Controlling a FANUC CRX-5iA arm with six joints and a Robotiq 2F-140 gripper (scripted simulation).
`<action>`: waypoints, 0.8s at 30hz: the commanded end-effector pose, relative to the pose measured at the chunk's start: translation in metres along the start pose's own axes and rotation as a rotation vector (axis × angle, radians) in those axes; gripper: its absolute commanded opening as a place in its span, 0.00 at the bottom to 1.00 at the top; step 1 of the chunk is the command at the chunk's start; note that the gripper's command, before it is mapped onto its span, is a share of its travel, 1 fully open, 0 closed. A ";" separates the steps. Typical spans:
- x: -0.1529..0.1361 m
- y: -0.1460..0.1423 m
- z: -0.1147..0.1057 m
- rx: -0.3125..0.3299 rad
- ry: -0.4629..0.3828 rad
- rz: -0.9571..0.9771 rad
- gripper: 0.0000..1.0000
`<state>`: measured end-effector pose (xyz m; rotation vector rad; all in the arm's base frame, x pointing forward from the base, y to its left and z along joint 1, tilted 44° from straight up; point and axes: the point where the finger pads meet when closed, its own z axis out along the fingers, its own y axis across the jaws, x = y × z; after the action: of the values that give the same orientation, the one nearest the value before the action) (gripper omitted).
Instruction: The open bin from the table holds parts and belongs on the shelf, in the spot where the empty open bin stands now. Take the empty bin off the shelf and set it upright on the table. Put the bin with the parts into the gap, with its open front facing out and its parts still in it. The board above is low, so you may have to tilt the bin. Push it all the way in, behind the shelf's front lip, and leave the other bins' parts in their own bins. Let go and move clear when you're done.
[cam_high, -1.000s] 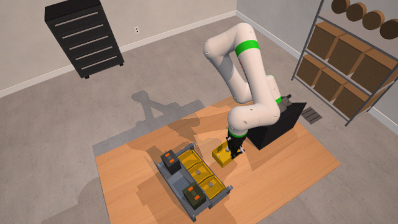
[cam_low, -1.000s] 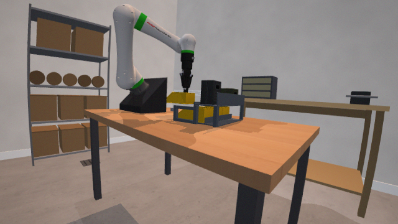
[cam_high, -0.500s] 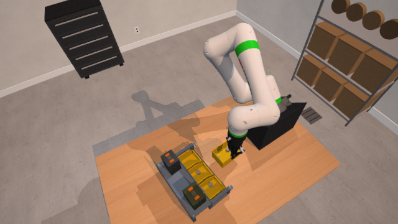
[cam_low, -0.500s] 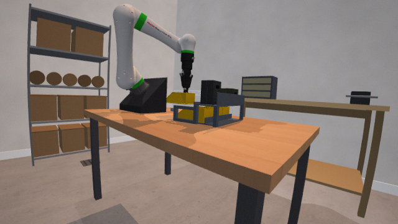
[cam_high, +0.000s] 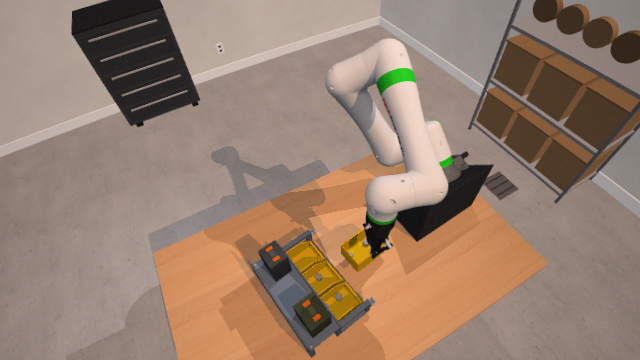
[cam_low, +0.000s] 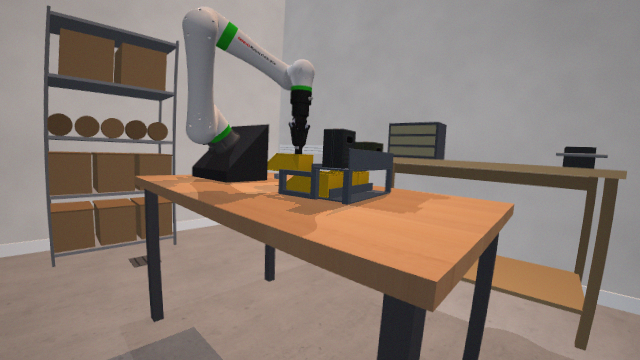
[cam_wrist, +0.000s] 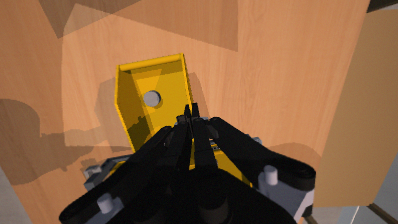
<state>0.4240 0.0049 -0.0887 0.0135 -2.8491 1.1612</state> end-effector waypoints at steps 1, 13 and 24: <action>-0.001 0.000 0.008 -0.001 -0.002 0.000 0.10; -0.001 0.000 0.038 -0.001 -0.002 0.000 0.10; -0.001 0.000 0.053 -0.001 -0.002 0.000 0.10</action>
<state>0.4212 -0.0319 -0.1263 0.0135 -2.8493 1.1613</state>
